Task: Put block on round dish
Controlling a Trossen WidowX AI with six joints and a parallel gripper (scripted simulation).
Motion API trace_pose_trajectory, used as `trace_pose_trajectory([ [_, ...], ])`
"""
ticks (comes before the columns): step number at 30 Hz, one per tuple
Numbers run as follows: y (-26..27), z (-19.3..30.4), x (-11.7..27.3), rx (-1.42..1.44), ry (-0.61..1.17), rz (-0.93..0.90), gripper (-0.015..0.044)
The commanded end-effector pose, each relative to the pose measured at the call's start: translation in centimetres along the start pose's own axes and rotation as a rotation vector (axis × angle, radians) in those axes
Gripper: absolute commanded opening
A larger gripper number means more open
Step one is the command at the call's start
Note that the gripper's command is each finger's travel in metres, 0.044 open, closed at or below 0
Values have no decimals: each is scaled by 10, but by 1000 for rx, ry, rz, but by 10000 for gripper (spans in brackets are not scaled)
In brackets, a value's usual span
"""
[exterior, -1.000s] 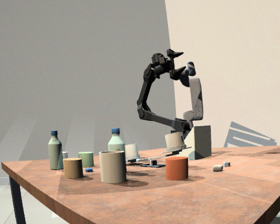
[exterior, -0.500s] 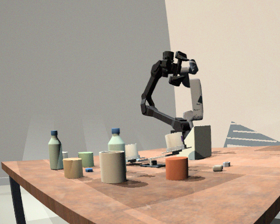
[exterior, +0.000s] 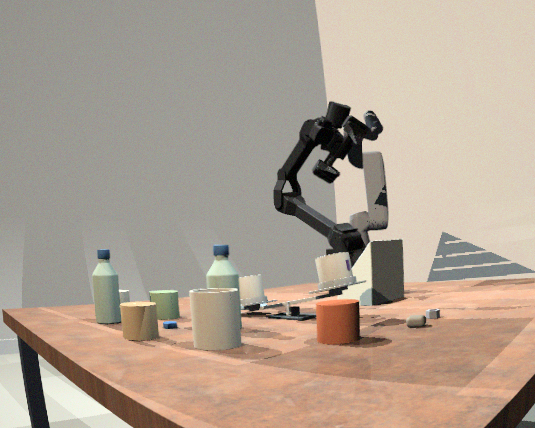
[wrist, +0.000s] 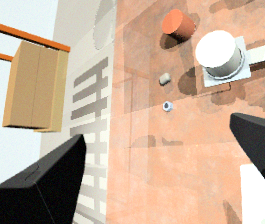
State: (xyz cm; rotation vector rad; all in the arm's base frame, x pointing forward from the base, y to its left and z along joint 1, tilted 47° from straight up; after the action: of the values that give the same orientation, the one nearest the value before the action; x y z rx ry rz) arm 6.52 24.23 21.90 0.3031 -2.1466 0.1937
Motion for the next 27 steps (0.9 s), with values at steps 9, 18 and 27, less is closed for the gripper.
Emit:
trace_pose_trajectory([
  [9, -45, 0, -52, 197, -63, 362, 440],
  [18, -82, 2, -77, 376, -68, 611, 440],
  [27, -96, 3, -85, 452, -61, 701, 440],
])
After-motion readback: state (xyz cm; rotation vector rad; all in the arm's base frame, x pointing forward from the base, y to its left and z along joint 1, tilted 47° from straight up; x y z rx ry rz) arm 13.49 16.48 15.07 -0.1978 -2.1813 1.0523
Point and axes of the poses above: the point midway between the two fingers, 35 mm back from their tips, its own x axis back along the fingers, its own y axis across the jaws, z = x × y, the point moved 4 cm from there along x, back along the fingers, and after that the axes turned 4 degrees about x, right-handed, at the moved point
